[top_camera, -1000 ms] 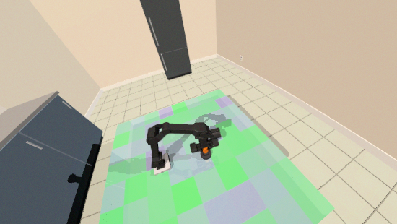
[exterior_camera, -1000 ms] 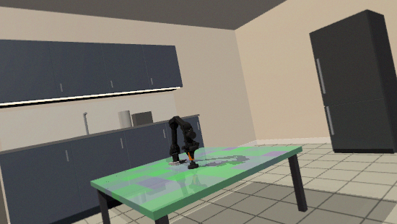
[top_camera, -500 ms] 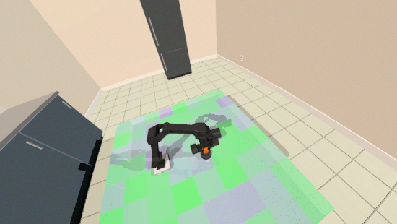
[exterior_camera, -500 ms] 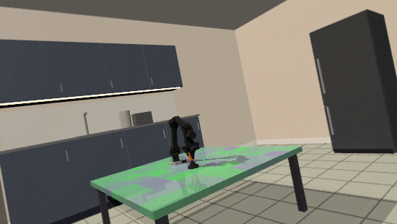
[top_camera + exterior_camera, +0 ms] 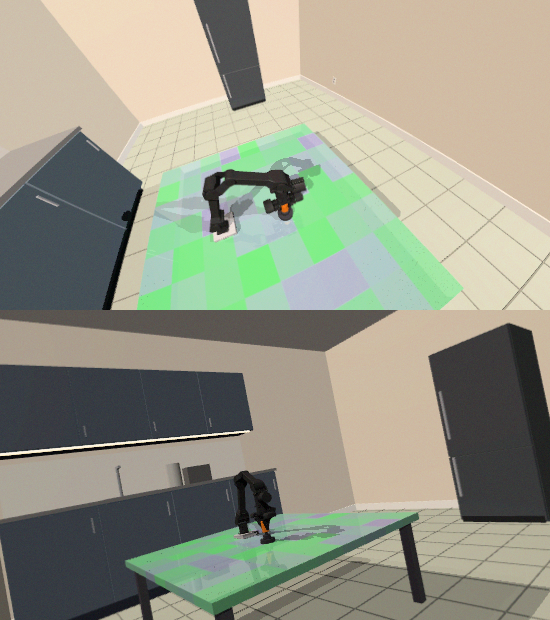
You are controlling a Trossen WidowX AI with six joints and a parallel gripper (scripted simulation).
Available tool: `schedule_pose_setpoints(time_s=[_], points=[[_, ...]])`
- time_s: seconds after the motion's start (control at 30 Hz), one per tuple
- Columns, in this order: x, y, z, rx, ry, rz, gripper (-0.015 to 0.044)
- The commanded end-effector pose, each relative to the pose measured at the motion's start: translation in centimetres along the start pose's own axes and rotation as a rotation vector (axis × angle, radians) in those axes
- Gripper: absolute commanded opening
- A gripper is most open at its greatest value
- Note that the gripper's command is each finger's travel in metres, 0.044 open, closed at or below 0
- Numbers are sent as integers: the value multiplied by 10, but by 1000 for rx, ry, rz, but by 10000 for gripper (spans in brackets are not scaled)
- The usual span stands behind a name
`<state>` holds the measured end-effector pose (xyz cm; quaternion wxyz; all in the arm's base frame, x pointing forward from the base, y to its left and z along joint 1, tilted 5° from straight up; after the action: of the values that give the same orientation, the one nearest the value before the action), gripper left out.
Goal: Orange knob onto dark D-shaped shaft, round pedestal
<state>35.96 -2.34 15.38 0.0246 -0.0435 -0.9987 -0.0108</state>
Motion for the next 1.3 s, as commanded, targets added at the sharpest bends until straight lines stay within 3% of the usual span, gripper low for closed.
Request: schedule_pose_setpoints(time_s=[0.0, 0.43, 0.67, 1.27], points=[[0, 0, 0, 1, -1, -5, 0], [-2, 1, -5, 1, -1, -14, 0], [-4, 0, -5, 1, -1, -214, 0], [0, 0, -1, 1, -1, -214, 0]])
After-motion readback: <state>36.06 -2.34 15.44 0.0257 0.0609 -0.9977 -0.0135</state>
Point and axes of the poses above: the point midway between the two fingers, 35 mm back from their tips, its own z axis out along the fingers, its own x axis across the jaws, y = z × x, the point moved 9 cm from there along -z, back along the fingers, and after that the axes turned 9 degrees about z, right-handed, at the moved point
